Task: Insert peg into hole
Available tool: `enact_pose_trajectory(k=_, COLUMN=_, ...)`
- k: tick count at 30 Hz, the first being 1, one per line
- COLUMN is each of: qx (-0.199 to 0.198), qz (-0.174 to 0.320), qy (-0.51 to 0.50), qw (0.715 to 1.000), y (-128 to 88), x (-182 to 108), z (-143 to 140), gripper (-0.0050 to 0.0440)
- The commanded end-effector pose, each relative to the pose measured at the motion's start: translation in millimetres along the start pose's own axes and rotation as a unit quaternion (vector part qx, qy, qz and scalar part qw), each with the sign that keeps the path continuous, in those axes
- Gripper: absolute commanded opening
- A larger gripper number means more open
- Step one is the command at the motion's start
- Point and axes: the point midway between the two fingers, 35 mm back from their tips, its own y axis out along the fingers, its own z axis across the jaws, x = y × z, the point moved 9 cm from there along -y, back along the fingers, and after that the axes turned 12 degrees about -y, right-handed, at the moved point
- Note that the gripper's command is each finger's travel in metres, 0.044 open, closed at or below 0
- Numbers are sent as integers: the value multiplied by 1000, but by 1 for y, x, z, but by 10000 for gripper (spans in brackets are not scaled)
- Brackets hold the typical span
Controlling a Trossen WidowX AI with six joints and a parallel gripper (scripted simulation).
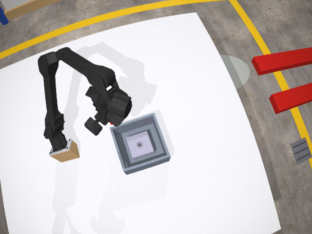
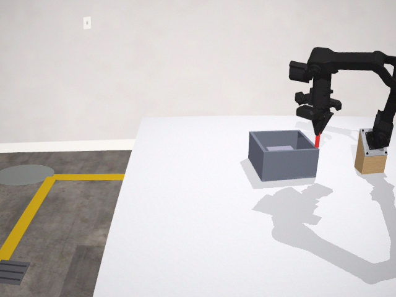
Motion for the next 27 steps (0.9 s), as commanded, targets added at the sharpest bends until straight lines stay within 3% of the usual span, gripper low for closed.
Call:
enact_pose_trajectory(k=1, qx=9, qz=2, qy=5, qw=1000, y=-2, x=7, z=-3, gripper=0)
enact_pose_trajectory(k=27, qx=11, qz=3, qy=7, qw=1000, y=-7, x=75, z=-9, gripper=0)
